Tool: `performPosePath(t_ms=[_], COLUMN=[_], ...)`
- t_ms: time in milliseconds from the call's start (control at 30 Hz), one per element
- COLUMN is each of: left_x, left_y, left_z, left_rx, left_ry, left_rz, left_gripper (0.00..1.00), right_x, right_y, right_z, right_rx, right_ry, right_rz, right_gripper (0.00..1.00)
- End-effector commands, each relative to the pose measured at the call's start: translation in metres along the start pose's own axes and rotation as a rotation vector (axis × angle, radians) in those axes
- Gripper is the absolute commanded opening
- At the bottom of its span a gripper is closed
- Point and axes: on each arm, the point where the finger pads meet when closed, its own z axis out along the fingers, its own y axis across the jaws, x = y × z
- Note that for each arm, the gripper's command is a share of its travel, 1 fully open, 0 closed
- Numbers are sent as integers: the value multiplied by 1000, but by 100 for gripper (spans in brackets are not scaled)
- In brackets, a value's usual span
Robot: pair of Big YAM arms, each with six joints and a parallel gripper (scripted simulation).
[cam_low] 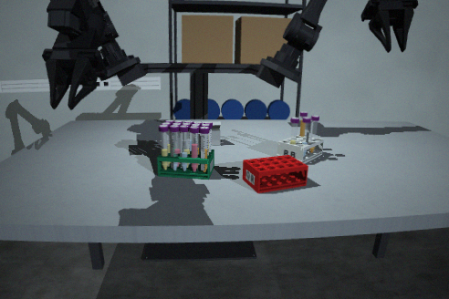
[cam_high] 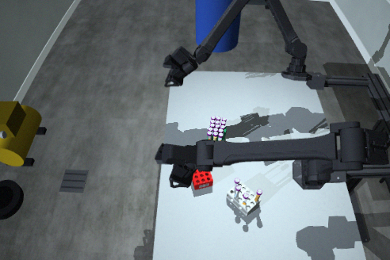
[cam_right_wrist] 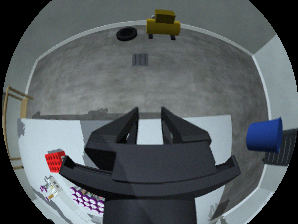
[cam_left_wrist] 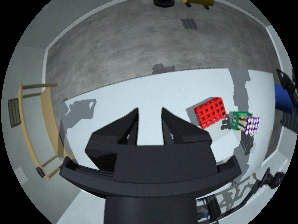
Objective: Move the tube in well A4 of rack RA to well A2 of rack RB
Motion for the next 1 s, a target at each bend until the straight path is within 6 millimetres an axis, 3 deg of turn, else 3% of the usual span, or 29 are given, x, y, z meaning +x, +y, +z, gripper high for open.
performPosePath(t_ms=[0,33,67,100,500,567,600,633,667,967], left_x=[-15,-15,-15,-15,-15,-15,-15,-15,-15,-15], left_y=[8,8,8,8,8,8,8,8,8,8], left_z=[-8,-8,-8,-8,-8,-8,-8,-8,-8,-8], left_rx=[-11,-11,-11,-11,-11,-11,-11,-11,-11,-11], left_ry=[-31,-31,-31,-31,-31,-31,-31,-31,-31,-31], left_rz=[-13,-13,-13,-13,-13,-13,-13,-13,-13,-13], left_gripper=[30,30,30,30,30,30,30,30,30,30], right_x=[-13,-7,-7,-13,-8,-8,-2,-2,-5,2], right_y=[16,1,6,32,78,78,64,68,92,129], right_z=[6,15,14,3,-5,-5,5,3,-8,-18], right_rx=[-7,-17,-41,-63,-102,-102,-110,-128,-148,-186], right_ry=[-10,25,45,29,72,72,110,131,117,163], right_rz=[19,35,30,8,-3,-3,13,7,-15,-31], right_gripper=[30,30,30,30,30,30,30,30,30,30])
